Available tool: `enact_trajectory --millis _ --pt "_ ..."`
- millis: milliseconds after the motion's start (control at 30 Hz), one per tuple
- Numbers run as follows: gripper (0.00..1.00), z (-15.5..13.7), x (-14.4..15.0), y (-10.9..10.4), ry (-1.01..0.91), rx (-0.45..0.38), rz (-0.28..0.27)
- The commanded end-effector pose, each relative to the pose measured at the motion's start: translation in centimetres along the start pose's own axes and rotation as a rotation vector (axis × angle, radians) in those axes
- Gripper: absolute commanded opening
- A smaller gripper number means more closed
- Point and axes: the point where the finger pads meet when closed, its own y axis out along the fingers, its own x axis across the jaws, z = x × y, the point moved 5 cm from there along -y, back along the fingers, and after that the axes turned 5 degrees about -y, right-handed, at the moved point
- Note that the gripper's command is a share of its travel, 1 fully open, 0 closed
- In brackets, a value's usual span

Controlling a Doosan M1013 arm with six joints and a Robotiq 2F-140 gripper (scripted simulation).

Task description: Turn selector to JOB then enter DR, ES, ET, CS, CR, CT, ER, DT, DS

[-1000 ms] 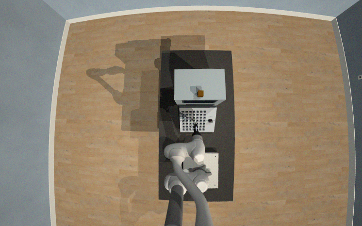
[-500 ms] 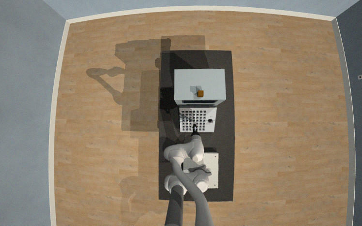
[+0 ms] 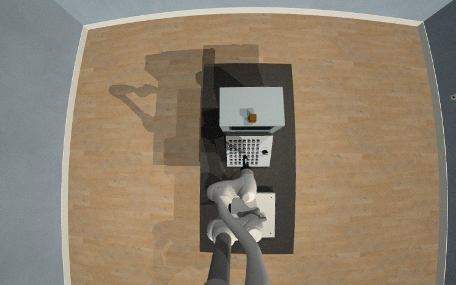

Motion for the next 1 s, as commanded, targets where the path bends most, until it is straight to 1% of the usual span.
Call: enact_trajectory --millis 0,967 --pt "0.00 0.00 0.01 0.02 0.000 0.000 0.000" --pt "0.00 0.00 0.01 0.32 0.000 0.000 0.000"
